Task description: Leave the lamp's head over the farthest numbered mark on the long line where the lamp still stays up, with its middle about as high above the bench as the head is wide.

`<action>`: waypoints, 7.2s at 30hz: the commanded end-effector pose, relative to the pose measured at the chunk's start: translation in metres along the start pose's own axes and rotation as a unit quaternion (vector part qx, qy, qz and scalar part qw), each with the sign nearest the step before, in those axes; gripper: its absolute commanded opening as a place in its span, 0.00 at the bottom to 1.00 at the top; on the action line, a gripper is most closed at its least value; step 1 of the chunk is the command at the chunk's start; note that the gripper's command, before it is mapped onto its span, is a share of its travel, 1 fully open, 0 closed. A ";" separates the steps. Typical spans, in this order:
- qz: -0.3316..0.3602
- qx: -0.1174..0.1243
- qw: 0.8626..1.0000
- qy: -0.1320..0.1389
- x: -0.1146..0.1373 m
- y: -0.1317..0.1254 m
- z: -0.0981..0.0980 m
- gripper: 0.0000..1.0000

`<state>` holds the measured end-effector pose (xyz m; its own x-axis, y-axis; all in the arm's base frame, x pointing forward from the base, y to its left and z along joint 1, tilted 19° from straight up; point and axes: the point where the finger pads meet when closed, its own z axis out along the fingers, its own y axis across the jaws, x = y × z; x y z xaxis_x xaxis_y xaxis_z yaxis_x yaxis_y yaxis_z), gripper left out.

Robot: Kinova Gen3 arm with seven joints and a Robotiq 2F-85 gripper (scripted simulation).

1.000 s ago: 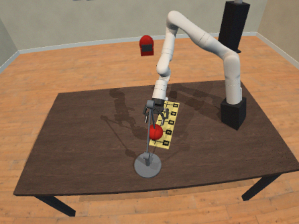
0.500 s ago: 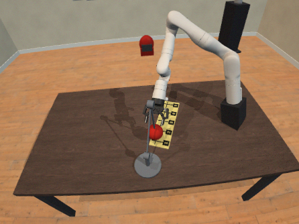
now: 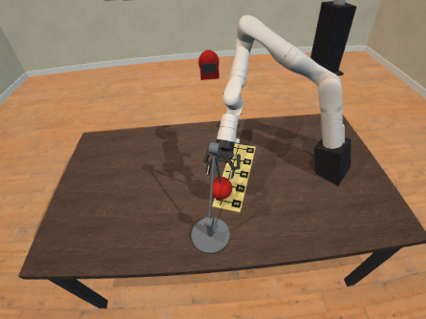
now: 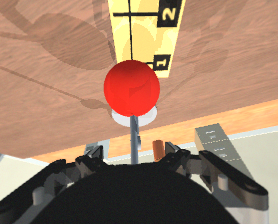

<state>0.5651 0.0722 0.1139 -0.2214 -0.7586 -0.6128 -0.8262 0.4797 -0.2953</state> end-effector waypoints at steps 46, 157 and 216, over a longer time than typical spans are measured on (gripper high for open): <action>-0.002 -0.010 1.000 -0.004 -0.005 0.005 -0.120 1.00; 0.001 0.003 1.000 0.003 0.005 -0.011 -0.026 1.00; 0.000 -0.004 1.000 0.000 -0.001 -0.002 -0.001 0.00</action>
<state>0.5658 0.0716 0.1148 -0.2223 -0.7583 -0.6128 -0.8312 0.4760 -0.2874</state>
